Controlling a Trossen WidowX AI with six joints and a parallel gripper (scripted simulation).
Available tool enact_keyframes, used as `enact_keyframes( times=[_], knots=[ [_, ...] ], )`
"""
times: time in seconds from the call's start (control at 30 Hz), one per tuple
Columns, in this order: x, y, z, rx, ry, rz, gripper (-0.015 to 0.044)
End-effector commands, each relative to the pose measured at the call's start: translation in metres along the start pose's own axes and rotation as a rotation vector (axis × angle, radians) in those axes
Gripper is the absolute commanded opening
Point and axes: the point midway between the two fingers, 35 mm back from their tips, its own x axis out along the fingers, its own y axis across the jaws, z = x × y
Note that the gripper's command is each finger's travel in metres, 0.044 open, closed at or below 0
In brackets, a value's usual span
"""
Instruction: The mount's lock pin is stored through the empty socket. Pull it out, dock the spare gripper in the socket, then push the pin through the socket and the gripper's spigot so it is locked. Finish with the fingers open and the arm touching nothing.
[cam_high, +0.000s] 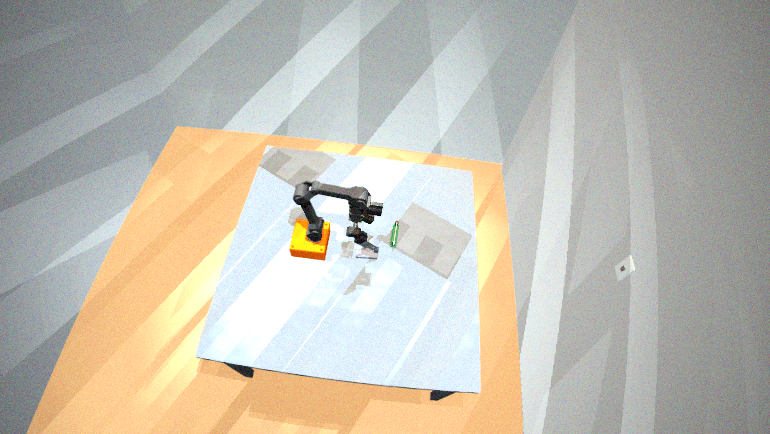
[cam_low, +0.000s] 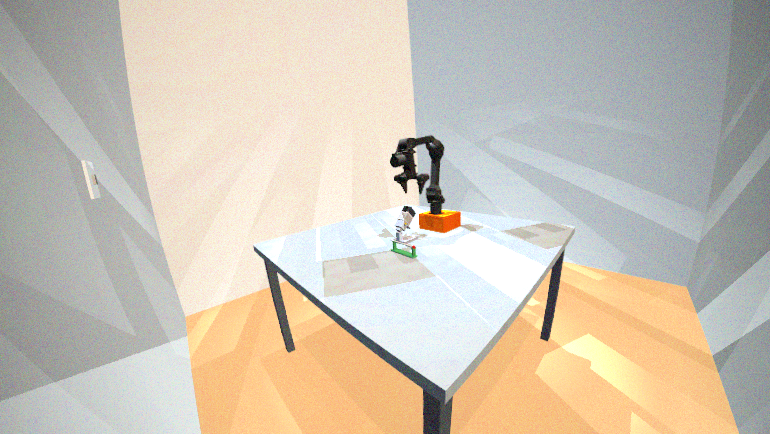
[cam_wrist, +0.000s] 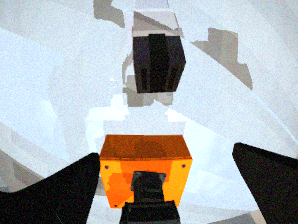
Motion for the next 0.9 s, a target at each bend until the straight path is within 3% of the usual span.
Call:
enact_keyframes(
  times=[0.0,0.03,0.37,0.67,0.87],
  knots=[
    [0.001,0.0,0.0,0.0,0.007,0.0,0.044],
    [0.001,0.0,0.0,0.0,0.007,0.0,0.044],
    [-0.004,0.097,0.009,-0.001,0.001,0.009,0.018],
    [-0.006,0.113,0.015,-0.014,0.002,0.004,0.018],
    [-0.002,0.116,0.089,-0.494,-0.024,-0.088,0.018]
  ],
)
